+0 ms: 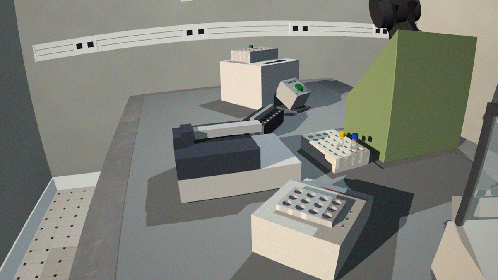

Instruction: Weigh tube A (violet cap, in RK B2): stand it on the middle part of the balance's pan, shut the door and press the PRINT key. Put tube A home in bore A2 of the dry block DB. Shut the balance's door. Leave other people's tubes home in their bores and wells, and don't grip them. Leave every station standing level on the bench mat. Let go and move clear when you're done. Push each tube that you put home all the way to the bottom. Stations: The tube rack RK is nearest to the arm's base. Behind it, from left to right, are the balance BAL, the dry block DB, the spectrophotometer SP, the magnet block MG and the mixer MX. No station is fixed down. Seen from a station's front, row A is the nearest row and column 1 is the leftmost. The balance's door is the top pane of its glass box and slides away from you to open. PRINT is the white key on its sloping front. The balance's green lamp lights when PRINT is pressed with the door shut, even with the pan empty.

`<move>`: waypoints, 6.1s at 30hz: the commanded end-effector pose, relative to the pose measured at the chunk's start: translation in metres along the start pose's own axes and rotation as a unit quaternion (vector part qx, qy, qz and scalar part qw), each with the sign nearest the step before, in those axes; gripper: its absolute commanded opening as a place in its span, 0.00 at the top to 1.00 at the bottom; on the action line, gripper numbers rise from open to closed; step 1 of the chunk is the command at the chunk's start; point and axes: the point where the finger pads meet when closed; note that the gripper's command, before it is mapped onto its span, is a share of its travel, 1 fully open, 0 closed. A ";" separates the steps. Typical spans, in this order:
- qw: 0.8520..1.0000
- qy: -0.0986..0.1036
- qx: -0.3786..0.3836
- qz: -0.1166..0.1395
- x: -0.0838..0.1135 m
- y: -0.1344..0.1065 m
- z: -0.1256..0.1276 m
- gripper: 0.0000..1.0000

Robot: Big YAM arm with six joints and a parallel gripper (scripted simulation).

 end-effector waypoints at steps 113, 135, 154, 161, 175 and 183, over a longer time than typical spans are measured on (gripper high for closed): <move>1.000 0.019 -0.004 0.006 0.009 -0.013 0.115 0.94; 1.000 0.019 -0.004 0.006 0.009 -0.013 0.115 0.94; 1.000 0.019 -0.004 0.006 0.009 -0.013 0.115 0.94; 1.000 0.019 -0.004 0.006 0.009 -0.013 0.115 0.94; 1.000 0.019 -0.004 0.006 0.009 -0.013 0.115 0.94; 1.000 0.019 -0.004 0.006 0.009 -0.013 0.115 0.94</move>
Point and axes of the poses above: the point where the finger pads meet when closed, its own x axis back along the fingers, its own z axis across the jaws, y = z × x, and after that the axes turned 9 degrees about -x, right-handed
